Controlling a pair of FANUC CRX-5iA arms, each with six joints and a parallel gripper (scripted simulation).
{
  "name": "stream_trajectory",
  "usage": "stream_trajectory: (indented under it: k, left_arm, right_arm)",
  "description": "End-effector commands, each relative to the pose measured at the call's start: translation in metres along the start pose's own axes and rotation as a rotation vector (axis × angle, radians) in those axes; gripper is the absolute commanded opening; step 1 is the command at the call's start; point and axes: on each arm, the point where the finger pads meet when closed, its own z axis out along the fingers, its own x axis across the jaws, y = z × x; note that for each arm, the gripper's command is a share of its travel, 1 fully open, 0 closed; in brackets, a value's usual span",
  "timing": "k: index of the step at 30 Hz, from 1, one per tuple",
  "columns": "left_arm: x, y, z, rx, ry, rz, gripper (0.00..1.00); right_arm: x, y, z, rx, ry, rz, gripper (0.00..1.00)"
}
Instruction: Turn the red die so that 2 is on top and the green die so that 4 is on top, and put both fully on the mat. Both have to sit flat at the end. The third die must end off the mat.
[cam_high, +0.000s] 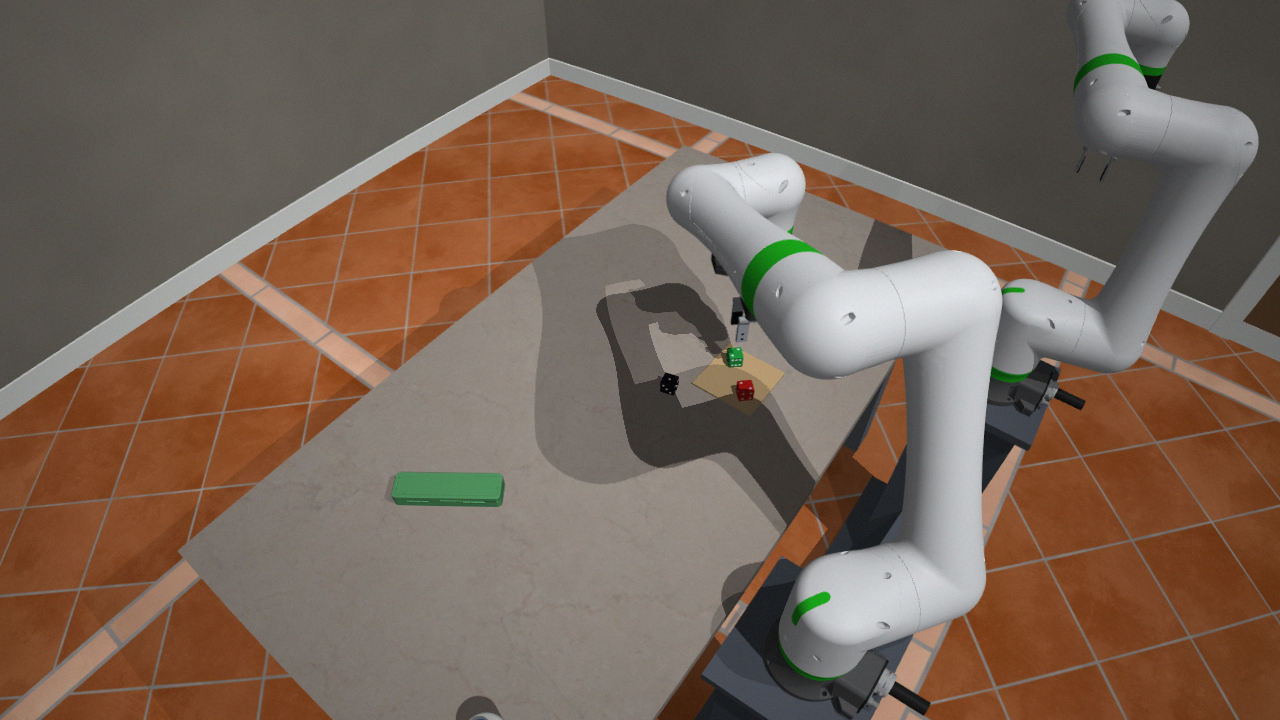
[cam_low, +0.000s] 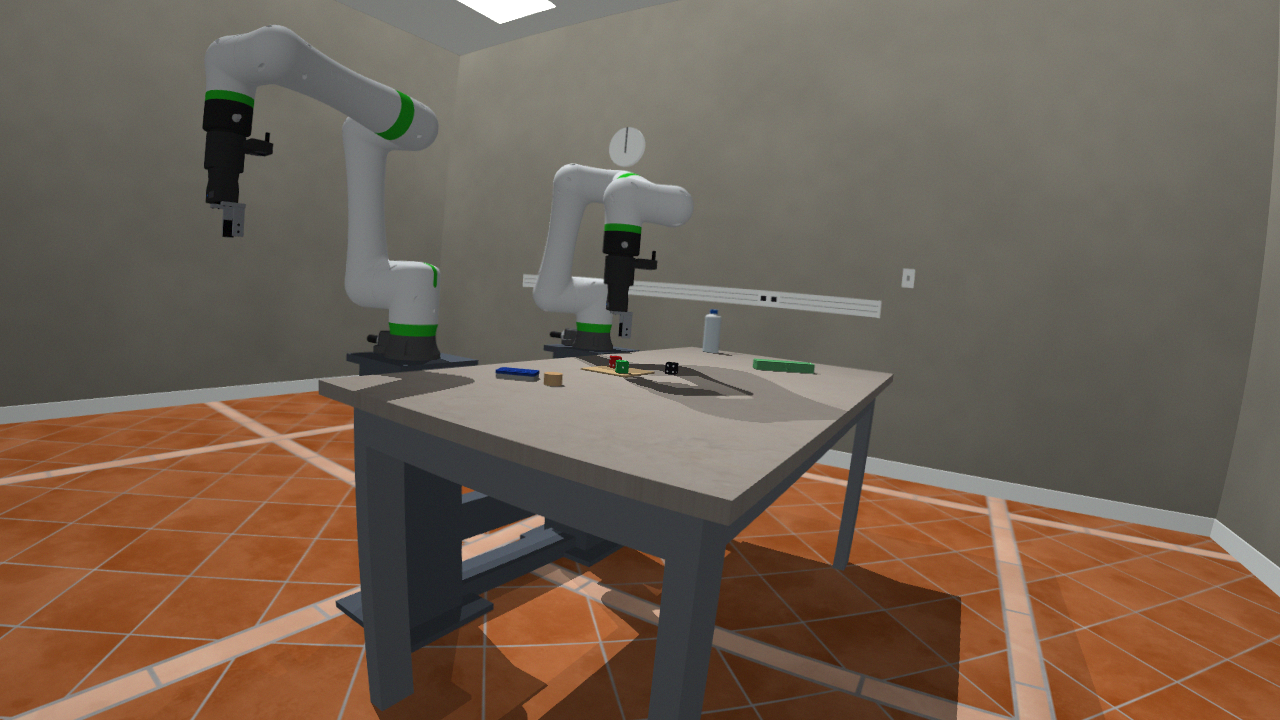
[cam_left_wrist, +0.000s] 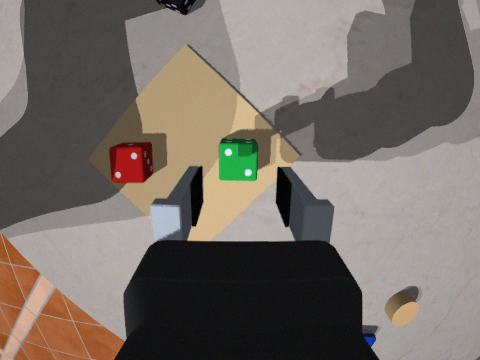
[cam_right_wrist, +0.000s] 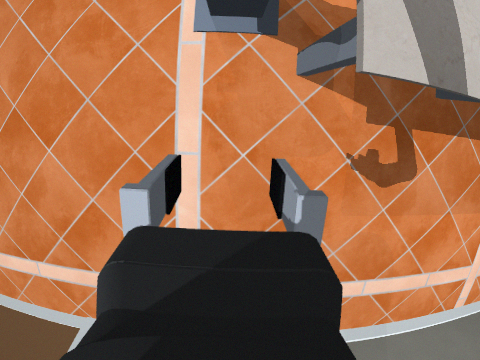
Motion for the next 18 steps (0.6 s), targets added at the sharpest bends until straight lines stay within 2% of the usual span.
stream_trajectory:
  k: [1, 2, 18]
  left_arm:
    - [0.0006, 0.0001, -0.0019, 0.0, 0.002, 0.0, 0.87]
    - [0.0006, 0.0001, -0.0019, 0.0, 0.002, 0.0, 1.0]
    - [0.0006, 0.0001, -0.0019, 0.0, 0.002, 0.0, 1.0]
  right_arm:
    - [-0.0002, 0.0003, -0.0009, -0.002, 0.0, 0.0, 1.0]
    - [-0.0002, 0.0003, -0.0009, -0.002, 0.0, 0.0, 1.0]
    - [-0.0002, 0.0003, -0.0009, -0.002, 0.0, 0.0, 1.0]
